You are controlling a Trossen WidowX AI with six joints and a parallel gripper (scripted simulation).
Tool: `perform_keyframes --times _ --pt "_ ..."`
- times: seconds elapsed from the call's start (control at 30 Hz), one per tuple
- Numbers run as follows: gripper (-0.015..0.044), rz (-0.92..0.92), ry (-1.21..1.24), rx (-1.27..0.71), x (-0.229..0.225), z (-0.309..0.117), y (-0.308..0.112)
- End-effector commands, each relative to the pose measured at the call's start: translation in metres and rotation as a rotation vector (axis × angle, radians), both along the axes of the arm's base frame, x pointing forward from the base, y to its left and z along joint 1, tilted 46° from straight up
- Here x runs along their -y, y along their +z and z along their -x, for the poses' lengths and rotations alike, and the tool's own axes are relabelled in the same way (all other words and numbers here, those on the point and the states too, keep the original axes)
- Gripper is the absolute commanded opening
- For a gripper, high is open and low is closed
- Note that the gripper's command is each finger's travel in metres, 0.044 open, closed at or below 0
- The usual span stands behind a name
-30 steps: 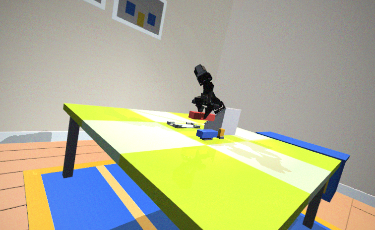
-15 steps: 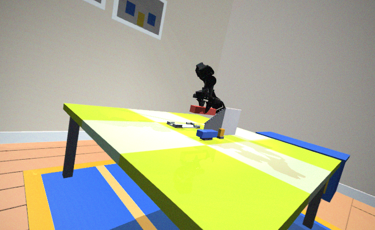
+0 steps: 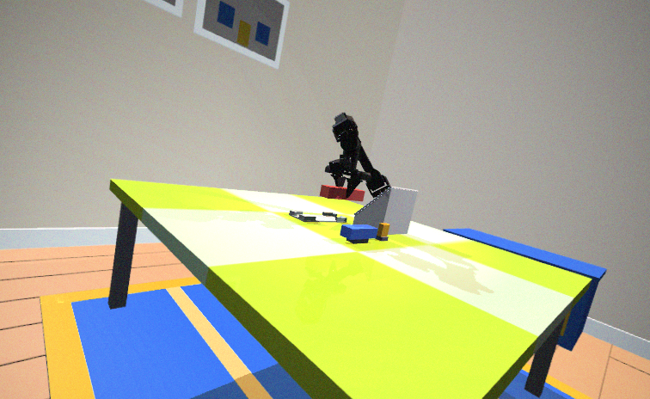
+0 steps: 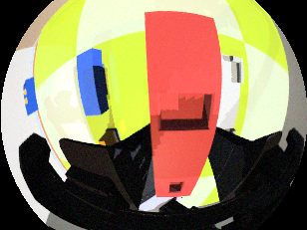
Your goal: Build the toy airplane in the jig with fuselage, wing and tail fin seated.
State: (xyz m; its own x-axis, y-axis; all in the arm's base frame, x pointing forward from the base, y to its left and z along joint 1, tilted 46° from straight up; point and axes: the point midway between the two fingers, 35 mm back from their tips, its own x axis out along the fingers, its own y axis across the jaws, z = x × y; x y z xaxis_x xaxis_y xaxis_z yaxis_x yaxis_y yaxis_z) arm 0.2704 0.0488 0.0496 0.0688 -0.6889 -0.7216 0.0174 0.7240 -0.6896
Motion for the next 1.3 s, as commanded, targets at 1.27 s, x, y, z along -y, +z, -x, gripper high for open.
perform_keyframes --times 1.27 --pt "0.0105 0.032 0.026 -0.013 0.111 0.025 0.04"
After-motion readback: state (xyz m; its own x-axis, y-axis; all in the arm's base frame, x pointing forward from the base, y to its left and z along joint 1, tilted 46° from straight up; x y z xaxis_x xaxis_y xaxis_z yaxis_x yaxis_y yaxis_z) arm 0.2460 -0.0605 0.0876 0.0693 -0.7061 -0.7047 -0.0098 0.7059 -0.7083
